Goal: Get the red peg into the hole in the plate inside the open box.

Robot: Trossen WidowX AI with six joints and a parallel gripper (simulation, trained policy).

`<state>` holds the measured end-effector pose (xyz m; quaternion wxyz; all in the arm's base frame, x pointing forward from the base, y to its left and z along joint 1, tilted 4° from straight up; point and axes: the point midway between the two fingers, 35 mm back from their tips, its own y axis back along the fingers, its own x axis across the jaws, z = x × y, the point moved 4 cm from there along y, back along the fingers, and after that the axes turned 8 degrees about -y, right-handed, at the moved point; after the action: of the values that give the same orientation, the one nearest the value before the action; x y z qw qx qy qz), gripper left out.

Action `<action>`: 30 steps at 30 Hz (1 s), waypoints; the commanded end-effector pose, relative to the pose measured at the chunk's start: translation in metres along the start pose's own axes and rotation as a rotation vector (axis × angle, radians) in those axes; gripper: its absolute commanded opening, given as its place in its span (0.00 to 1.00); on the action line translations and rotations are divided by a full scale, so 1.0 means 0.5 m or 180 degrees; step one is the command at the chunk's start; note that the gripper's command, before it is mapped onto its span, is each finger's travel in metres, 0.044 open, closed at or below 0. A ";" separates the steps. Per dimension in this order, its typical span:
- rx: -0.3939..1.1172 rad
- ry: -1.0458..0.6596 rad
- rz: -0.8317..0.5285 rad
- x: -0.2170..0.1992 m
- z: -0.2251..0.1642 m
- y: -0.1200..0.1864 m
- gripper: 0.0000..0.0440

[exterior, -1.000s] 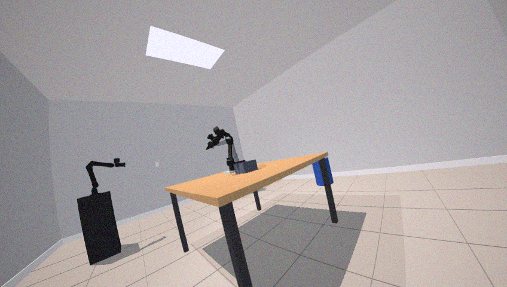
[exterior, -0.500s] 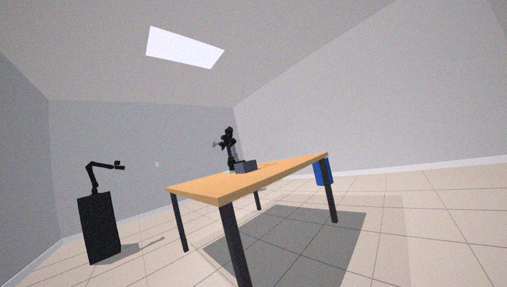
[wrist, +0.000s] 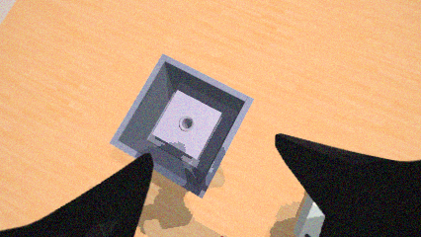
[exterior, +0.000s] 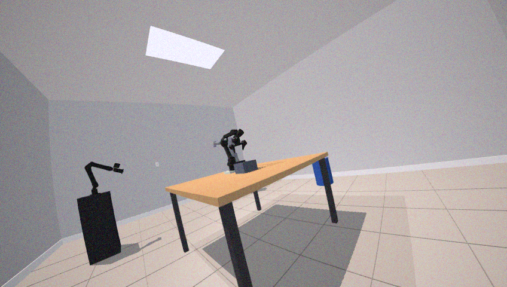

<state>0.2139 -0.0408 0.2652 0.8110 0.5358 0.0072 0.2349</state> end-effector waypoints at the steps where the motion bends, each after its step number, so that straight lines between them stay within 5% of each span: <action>1: 0.0302 0.0126 -0.0037 0.004 -0.071 -0.005 1.00; 18: 0.0988 0.0238 -0.0475 -0.017 -0.286 -0.052 1.00; 30: 0.1167 0.0183 -0.0399 -0.028 -0.387 -0.137 1.00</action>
<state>0.1785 0.0937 0.1414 0.7173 0.6597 0.1061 0.1976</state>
